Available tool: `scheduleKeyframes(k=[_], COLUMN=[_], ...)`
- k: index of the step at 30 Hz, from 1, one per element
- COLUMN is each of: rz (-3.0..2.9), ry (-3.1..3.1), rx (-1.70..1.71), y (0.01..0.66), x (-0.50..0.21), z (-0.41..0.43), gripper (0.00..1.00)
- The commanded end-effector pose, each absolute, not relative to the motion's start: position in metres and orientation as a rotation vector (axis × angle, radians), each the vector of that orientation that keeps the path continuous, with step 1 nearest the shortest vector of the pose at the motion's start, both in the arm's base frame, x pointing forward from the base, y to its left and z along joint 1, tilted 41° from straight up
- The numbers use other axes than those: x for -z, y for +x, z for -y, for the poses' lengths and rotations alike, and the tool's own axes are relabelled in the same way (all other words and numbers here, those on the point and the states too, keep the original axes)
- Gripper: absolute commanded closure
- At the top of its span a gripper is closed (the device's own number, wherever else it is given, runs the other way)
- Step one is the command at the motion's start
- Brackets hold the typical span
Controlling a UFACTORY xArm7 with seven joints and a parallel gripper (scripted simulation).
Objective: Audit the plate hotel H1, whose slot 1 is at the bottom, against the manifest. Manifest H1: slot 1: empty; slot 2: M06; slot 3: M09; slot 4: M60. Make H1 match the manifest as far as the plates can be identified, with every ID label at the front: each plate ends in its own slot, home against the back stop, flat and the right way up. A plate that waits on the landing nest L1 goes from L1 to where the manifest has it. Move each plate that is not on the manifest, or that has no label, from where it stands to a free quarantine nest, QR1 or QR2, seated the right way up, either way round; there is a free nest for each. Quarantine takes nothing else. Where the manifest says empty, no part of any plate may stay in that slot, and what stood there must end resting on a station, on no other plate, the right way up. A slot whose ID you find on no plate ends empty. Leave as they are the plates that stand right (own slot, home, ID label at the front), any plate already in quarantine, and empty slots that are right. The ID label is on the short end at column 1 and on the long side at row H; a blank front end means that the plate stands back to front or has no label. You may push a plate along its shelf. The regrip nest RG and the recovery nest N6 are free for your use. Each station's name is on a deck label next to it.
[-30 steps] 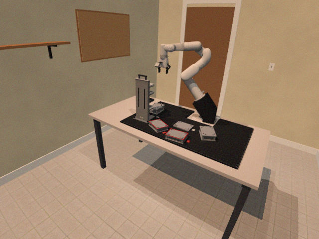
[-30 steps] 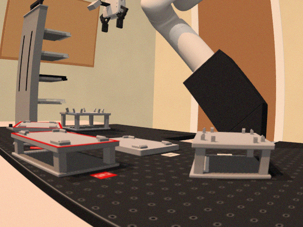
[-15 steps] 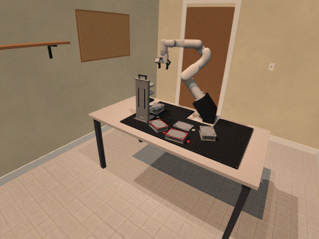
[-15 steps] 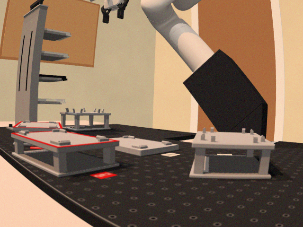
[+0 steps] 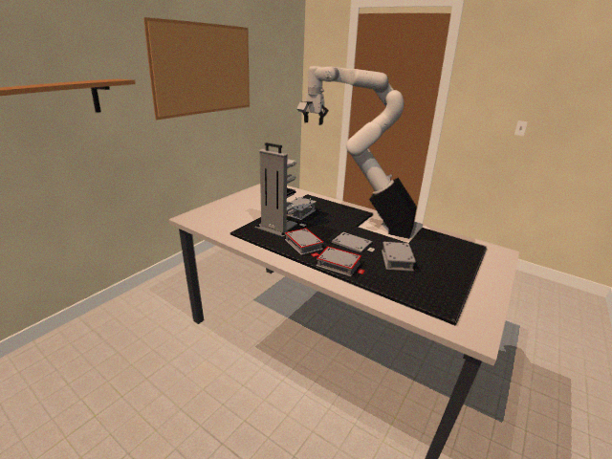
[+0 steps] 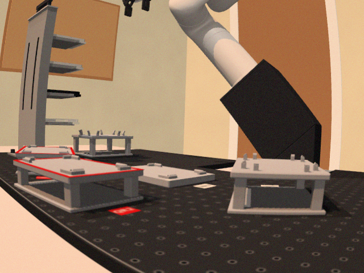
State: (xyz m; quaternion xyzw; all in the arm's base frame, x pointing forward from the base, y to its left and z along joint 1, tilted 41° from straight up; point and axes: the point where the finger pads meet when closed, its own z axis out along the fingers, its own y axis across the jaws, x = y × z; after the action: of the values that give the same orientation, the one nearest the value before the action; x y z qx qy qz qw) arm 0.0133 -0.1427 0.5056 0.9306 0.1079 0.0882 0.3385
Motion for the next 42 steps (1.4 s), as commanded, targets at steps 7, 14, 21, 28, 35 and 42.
scheduleKeyframes(k=[7,14,21,28,35,42], rz=[-0.281,-0.281,-0.281,-0.281,-0.281,-0.281], ry=[2.424,2.424,2.424,2.424,2.424,2.424], rx=[-0.23,-0.23,-0.23,-0.23,-0.23,-0.23], y=[0.013,0.015,0.017,0.02,0.022,0.025], x=[-0.508,-0.499,-0.493,-0.484,-0.477,-0.469], z=[0.141,0.148,0.154,0.161,0.166,0.173], gripper=[0.0,0.0,0.0,0.0,0.0,0.0])
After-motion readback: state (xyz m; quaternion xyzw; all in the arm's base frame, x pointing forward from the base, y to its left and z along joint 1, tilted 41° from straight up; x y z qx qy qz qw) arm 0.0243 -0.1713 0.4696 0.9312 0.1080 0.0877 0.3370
